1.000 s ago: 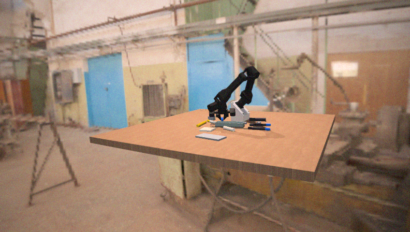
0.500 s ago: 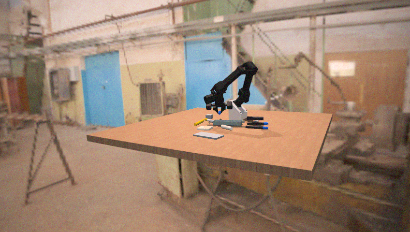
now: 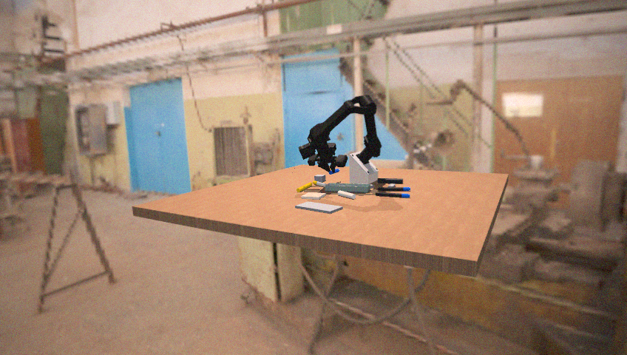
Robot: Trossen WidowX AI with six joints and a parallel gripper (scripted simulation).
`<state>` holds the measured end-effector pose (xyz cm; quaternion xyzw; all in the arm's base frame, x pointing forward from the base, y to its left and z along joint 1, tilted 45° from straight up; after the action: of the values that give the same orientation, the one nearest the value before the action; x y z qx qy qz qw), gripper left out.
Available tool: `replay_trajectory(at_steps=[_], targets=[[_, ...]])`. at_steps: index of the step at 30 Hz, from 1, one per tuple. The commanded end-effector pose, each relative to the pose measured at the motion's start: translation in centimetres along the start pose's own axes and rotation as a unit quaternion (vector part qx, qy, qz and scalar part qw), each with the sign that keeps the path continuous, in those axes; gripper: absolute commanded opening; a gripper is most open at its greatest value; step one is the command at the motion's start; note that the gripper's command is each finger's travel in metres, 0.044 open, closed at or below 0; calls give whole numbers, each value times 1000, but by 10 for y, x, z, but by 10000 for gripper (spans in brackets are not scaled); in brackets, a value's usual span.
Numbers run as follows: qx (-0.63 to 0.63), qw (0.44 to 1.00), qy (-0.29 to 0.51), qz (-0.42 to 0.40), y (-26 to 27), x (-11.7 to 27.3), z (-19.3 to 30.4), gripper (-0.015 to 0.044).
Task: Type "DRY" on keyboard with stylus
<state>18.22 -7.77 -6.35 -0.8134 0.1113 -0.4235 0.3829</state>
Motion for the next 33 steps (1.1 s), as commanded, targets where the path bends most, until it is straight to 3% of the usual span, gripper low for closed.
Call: replay_trajectory(at_steps=[1, 11, 33], targets=[[-37, 999, 3, 32, 9, -1, -1, 0], [-130, 985, 3, 113, 34, -6, -7, 0], [-131, 985, 3, 115, 35, -26, 10, 0]])
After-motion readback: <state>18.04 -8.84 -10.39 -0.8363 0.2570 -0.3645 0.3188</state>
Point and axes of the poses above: the point midway between the two fingers, 35 mm back from their tips, its own x axis back along the fingers, its own y axis across the jaws, z = x × y, the point moved 4 cm from there along x, back along the fingers, and after that the axes turned 5 degrees about x, right-handed, at the moved point
